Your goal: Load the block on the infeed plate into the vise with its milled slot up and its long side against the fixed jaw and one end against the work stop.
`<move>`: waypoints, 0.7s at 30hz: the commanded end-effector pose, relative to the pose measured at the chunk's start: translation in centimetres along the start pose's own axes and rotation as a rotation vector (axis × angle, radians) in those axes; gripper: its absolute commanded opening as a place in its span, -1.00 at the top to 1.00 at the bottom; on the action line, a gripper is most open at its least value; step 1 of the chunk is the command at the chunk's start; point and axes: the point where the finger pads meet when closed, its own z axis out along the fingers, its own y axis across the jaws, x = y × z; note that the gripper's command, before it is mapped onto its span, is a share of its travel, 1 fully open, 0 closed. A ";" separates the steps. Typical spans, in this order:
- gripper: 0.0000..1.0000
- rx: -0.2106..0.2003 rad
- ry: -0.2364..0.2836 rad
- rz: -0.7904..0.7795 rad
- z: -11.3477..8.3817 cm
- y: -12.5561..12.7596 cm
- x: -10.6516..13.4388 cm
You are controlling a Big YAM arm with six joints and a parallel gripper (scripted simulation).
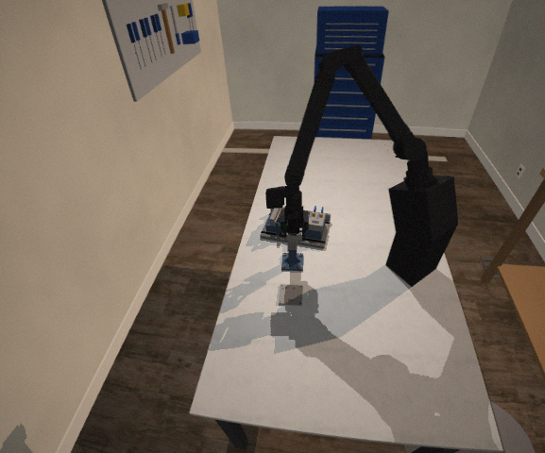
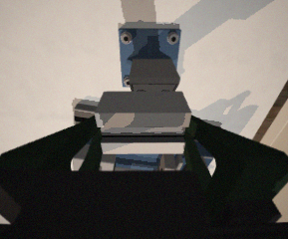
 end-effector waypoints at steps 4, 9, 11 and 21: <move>1.00 0.048 -0.009 0.013 -1.4 -1.7 0.6; 1.00 0.044 -0.009 0.011 -1.5 -1.5 0.5; 1.00 0.038 -0.009 0.007 -1.6 -1.3 0.4; 1.00 0.033 -0.011 0.005 -2.5 -1.1 -0.3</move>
